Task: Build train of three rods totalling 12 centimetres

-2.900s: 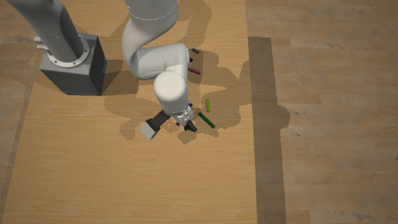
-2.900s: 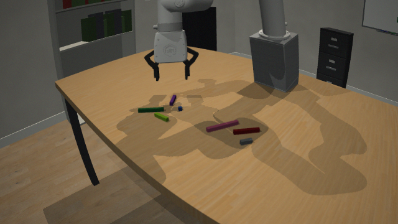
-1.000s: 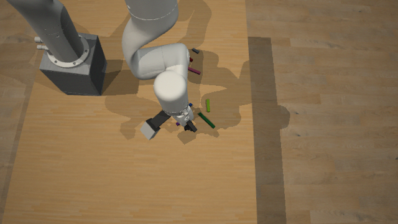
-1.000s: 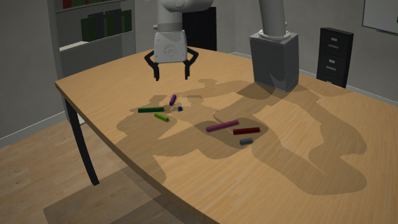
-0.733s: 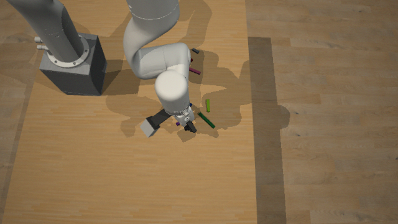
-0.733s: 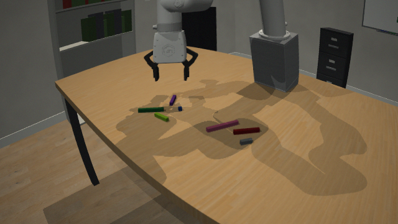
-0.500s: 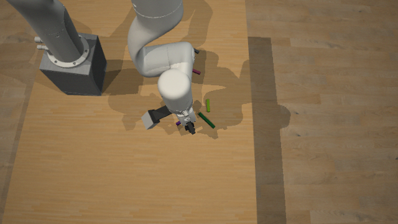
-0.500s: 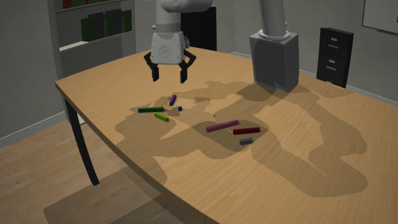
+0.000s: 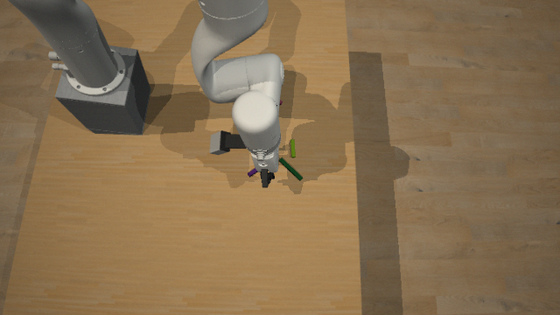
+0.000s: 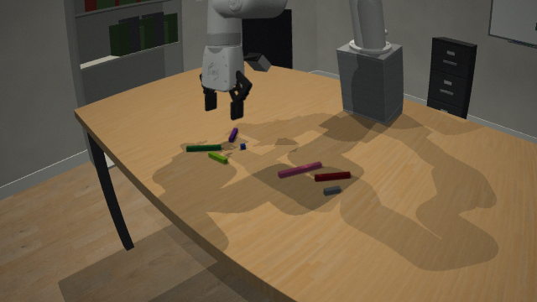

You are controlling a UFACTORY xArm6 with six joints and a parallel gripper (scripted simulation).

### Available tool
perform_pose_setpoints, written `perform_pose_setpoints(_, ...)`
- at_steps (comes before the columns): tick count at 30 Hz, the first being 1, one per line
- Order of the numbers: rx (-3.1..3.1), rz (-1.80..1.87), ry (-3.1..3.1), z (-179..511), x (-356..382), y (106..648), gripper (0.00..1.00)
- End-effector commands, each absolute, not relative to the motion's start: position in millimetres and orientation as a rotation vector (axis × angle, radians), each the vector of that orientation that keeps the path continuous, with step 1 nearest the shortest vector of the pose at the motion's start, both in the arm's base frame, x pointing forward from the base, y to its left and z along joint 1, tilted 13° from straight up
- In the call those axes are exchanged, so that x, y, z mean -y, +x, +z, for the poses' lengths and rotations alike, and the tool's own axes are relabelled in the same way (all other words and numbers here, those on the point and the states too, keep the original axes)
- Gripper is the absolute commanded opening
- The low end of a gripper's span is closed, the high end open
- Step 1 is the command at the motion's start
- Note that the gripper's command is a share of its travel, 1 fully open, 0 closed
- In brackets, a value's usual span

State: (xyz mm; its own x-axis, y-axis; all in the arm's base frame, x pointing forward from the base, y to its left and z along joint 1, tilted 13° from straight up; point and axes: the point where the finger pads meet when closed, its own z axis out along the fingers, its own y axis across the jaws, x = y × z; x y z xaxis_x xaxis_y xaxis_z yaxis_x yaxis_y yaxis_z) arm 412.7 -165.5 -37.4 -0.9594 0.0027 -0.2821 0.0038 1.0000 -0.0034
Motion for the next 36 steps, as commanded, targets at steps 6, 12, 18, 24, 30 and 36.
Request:
perform_pose_setpoints(6,-2.874,0.051,0.470,-33.8,157.7,428.4,1.00)
perform_pose_setpoints(12,-2.834,0.075,0.684,-32.5,153.5,435.1,1.00)
perform_pose_setpoints(18,-2.762,0.103,0.948,-31.0,148.0,443.2,1.00)
perform_pose_setpoints(24,-2.710,0.119,1.094,-30.1,144.8,447.7,1.00)
perform_pose_setpoints(30,-2.695,0.123,1.132,-29.9,143.9,448.9,1.00)
perform_pose_setpoints(36,-2.695,0.123,1.133,-29.9,143.9,448.9,1.00)
